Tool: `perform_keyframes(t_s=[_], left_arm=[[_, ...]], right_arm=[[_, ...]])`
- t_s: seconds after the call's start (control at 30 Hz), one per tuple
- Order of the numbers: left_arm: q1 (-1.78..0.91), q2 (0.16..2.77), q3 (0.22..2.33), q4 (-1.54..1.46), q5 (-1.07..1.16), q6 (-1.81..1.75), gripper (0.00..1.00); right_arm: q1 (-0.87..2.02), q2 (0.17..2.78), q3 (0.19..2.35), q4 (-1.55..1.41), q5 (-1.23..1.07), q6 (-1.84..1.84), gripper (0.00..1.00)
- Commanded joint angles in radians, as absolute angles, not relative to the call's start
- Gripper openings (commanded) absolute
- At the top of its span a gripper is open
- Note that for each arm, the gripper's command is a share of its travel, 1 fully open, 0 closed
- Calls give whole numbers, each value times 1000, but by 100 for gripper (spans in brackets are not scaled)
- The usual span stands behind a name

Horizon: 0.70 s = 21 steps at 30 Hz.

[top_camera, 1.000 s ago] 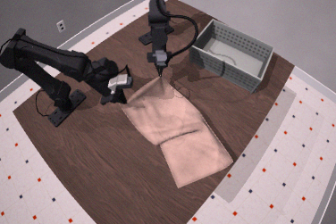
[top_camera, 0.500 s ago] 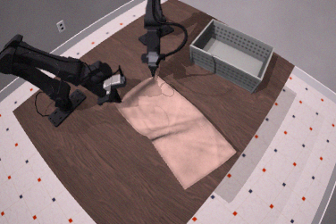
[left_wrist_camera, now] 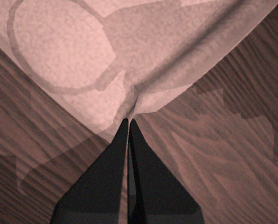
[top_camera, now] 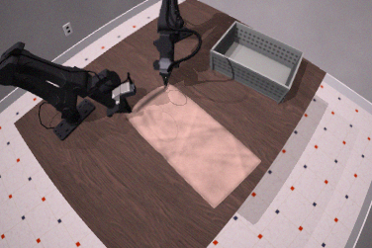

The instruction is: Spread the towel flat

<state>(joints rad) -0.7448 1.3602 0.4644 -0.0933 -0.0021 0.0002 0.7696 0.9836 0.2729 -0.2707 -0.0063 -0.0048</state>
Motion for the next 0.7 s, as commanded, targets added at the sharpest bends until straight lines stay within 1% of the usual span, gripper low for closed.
perform_keyframes(t_s=[0.0, 0.57, 0.6, 0.67], left_arm=[[-763, 1332, 441, -49, -4, -11, 0], [-763, 1333, 454, -43, 2, -11, 0], [-773, 1322, 417, -36, 2, -10, 0], [-774, 1322, 416, -52, 2, -10, 0]], right_arm=[[788, 956, 248, -233, 0, -10, 0], [782, 974, 264, -240, -4, -6, 0], [806, 944, 228, -244, -2, -13, 0], [807, 944, 227, -251, -5, -11, 0]])
